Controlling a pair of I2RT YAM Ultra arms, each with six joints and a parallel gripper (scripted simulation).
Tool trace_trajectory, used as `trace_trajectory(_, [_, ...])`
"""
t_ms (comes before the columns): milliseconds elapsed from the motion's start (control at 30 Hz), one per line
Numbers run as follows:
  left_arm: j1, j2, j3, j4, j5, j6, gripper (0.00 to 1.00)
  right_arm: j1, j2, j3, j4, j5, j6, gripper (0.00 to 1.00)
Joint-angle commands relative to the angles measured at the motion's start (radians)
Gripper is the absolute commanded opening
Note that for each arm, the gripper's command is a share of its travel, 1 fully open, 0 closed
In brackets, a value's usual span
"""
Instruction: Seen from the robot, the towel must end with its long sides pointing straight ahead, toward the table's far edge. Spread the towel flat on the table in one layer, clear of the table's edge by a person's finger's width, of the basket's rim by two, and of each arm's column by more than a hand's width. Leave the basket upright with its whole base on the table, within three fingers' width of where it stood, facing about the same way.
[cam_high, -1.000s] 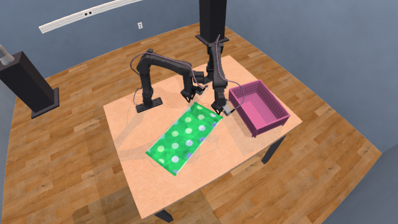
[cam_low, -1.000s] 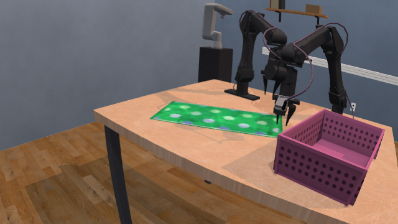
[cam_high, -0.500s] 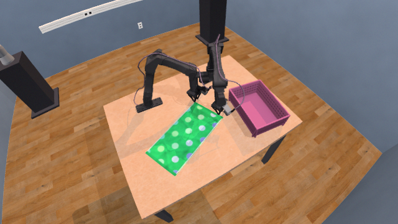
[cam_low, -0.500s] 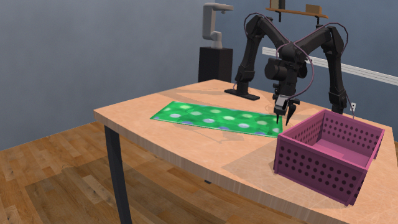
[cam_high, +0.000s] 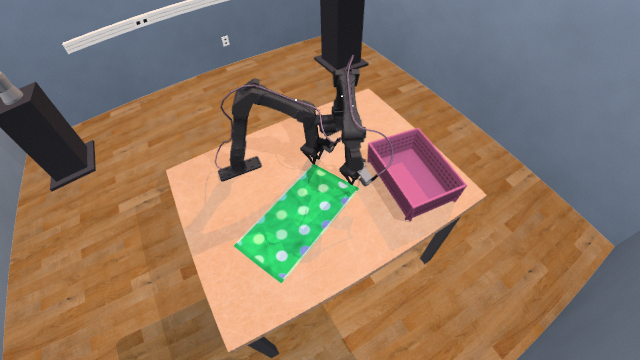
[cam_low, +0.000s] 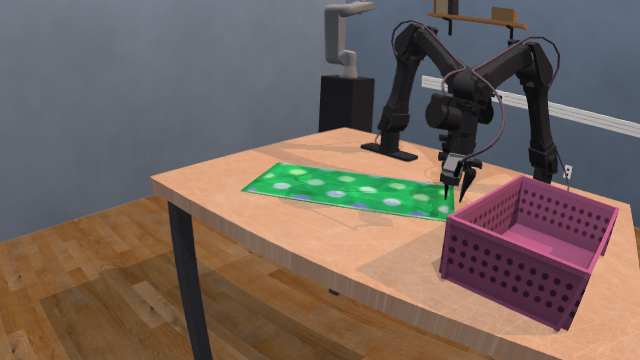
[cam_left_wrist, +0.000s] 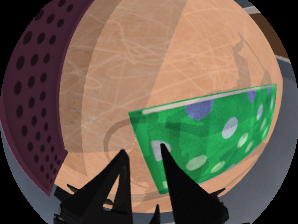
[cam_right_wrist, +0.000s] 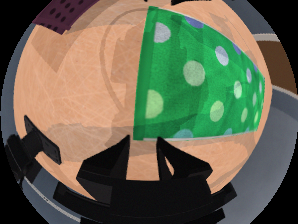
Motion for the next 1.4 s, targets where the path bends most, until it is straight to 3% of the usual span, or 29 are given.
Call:
trace_trajectory(0, [-0.013,0.006,-0.048,0.048,-0.005,-0.013,0.34,-0.013,0.018,-0.043,0.049,0.016,-0.006,0.34])
trace_trajectory(200, [-0.005,0.027,-0.066,0.083,-0.004,-0.012,0.34,0.012,0.039,-0.057,0.084,0.016,0.010,0.34])
trace_trajectory(233, [-0.005,0.028,-0.023,0.085,-0.004,-0.012,0.34,0.005,0.038,-0.014,0.086,0.016,0.008,0.34])
trace_trajectory(267, [0.009,0.047,-0.096,0.131,-0.003,-0.002,0.34,0.014,0.068,-0.074,0.129,0.016,0.013,0.34])
trace_trajectory(667, [-0.009,0.028,-0.122,0.174,-0.004,-0.013,0.34,-0.008,0.052,-0.117,0.181,0.017,-0.003,0.34])
trace_trajectory(1100, [-0.013,0.073,-0.066,0.174,0.000,-0.021,0.34,-0.010,0.072,-0.128,0.190,0.016,-0.003,0.34])
trace_trajectory(1133, [-0.013,0.073,-0.066,0.174,0.000,-0.021,0.27,-0.010,0.072,-0.128,0.190,0.016,-0.003,0.34])
trace_trajectory(1200, [-0.013,0.074,-0.066,0.173,-0.006,-0.021,0.27,-0.010,0.072,-0.128,0.190,0.016,-0.003,0.34])
trace_trajectory(1233, [-0.025,0.080,-0.061,0.168,-0.009,-0.025,0.19,-0.010,0.072,-0.128,0.190,0.016,-0.003,0.24])
trace_trajectory(1367, [-0.014,0.081,-0.065,0.158,-0.009,-0.025,0.19,-0.008,0.071,-0.128,0.190,0.016,-0.003,0.24])
